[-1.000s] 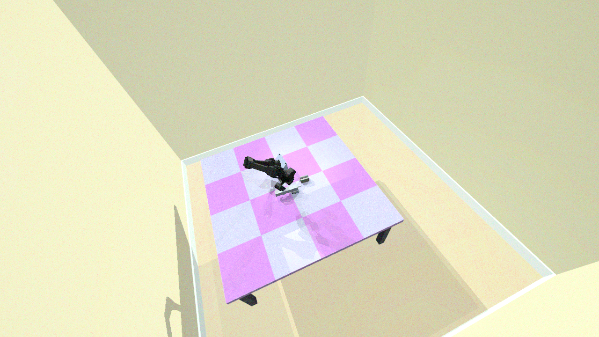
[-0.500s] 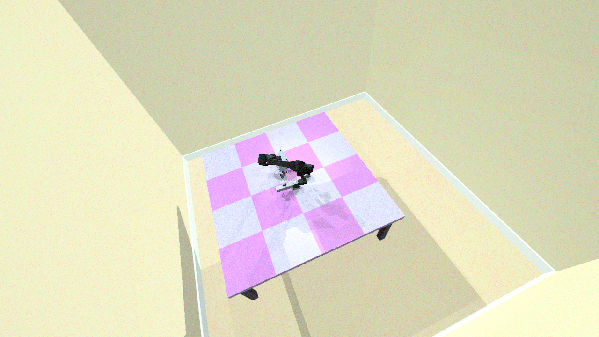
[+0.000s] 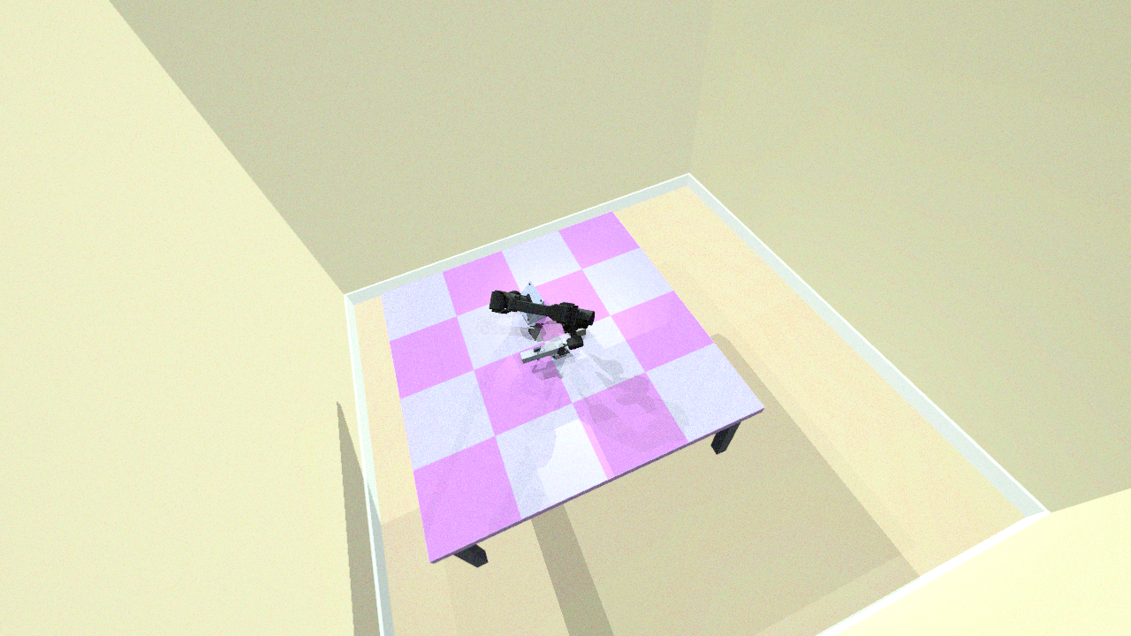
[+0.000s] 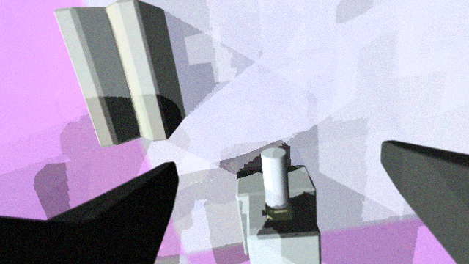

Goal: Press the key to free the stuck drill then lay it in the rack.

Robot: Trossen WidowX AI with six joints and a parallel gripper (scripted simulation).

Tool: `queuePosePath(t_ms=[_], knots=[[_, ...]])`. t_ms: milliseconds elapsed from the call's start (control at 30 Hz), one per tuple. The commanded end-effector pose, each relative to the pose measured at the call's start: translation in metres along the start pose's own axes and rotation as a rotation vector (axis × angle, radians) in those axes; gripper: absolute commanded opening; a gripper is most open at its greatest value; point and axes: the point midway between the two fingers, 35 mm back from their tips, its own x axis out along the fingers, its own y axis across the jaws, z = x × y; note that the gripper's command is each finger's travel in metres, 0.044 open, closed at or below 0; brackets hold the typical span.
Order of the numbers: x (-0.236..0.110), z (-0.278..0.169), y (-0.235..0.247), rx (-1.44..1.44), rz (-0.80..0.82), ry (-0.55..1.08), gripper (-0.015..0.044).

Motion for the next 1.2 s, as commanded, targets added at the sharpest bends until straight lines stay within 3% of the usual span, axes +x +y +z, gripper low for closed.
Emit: queuePosePath(t_ms=[0,1167], knots=[[0.002,0.000,-0.001,-0.005,-0.003,0.001,0.0440],[0.052,-0.014,-0.001,-0.004,-0.004,0.004,0.0440]])
